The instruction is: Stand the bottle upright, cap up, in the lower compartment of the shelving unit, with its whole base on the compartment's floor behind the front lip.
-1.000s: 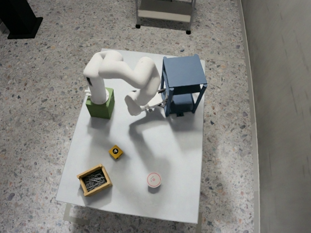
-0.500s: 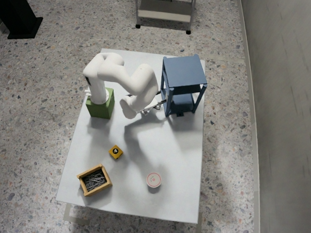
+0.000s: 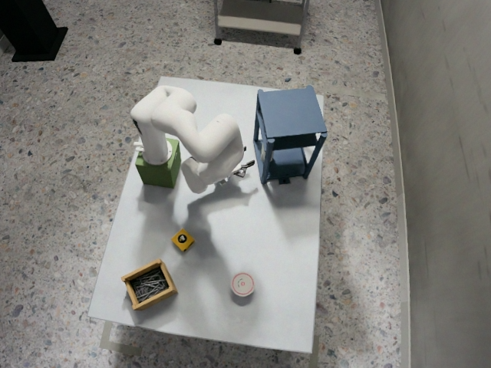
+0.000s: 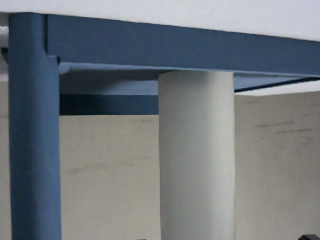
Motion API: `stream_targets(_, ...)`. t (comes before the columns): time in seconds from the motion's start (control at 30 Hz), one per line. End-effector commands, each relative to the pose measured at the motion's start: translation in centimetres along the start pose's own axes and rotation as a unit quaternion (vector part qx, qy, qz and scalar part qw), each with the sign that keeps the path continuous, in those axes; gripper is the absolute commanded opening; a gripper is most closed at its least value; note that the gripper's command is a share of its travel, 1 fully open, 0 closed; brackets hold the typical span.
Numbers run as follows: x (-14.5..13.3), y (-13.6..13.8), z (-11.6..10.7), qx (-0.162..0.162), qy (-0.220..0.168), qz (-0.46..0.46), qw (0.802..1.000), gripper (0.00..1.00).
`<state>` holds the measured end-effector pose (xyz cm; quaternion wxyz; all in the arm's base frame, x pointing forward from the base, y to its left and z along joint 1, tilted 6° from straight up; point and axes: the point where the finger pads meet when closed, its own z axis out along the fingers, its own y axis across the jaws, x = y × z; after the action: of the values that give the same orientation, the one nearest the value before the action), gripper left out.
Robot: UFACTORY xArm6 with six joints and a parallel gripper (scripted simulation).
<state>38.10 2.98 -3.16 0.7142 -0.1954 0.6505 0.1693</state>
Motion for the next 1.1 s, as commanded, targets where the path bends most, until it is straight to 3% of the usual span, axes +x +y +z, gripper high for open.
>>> stream_targets(0.0, 0.0, -0.1, -1.3, -0.001, -0.001, 0.0, 1.0, 0.79)
stream_targets(0.3, 0.0, -0.1, -2.9, -0.001, -0.001, 0.0, 1.0, 0.79)
stream_targets(1.07, 0.0, -0.1, -4.0, -0.001, -0.001, 0.0, 1.0, 0.79)
